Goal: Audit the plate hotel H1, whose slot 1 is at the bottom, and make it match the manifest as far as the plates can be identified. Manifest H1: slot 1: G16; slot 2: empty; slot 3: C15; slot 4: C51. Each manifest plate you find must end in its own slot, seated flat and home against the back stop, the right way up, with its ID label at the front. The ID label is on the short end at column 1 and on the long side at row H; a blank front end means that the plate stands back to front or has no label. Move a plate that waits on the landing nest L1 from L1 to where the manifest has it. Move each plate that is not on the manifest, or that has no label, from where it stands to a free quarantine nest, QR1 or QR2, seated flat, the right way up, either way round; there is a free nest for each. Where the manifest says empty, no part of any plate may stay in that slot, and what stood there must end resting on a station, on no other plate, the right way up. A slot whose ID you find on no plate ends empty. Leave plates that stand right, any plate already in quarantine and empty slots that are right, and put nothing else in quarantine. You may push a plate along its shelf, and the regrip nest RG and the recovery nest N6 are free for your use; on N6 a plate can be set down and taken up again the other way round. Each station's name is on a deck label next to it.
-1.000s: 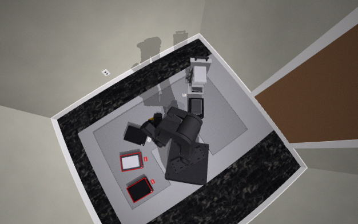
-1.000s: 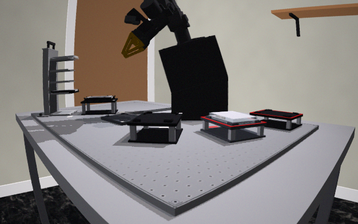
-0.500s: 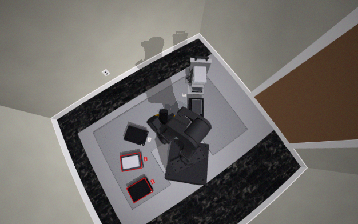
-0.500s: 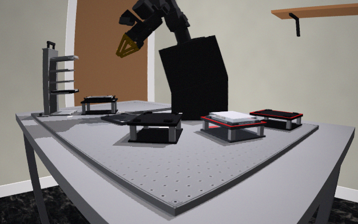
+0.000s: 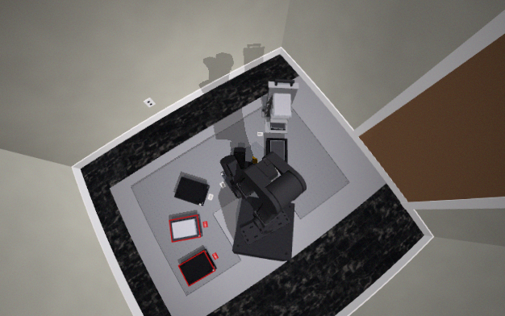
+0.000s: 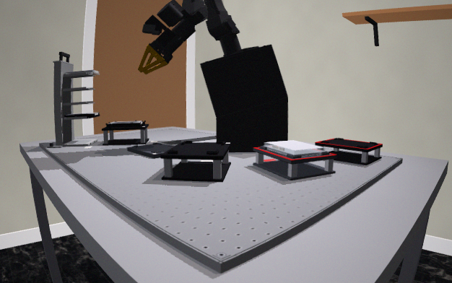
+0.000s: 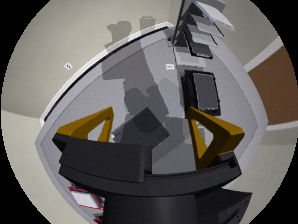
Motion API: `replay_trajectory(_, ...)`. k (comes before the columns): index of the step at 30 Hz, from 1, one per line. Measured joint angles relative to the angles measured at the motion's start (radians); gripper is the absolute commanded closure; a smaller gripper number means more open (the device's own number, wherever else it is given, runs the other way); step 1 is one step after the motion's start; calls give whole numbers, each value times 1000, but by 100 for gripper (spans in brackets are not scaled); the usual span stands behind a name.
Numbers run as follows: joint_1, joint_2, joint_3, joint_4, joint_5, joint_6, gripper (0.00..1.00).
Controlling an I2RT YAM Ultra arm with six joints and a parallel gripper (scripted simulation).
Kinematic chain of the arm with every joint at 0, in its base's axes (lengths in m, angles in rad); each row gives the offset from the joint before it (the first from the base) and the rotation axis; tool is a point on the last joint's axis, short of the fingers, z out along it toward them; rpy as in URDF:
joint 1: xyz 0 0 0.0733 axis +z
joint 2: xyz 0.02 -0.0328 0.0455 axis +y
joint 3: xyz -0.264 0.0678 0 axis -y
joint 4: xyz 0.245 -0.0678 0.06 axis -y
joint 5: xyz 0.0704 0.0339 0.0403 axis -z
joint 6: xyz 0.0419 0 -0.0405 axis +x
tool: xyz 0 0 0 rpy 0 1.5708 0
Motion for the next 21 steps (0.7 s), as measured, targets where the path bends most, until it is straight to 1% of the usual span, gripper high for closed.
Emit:
replay_trajectory(7,-120,-25,-5,30,-92,-83,0)
replay_trajectory(11,-157,-31,-5,40,-135,-117,0)
replay_trajectory(21,-333,-56,-5,55,-271,-213,0)
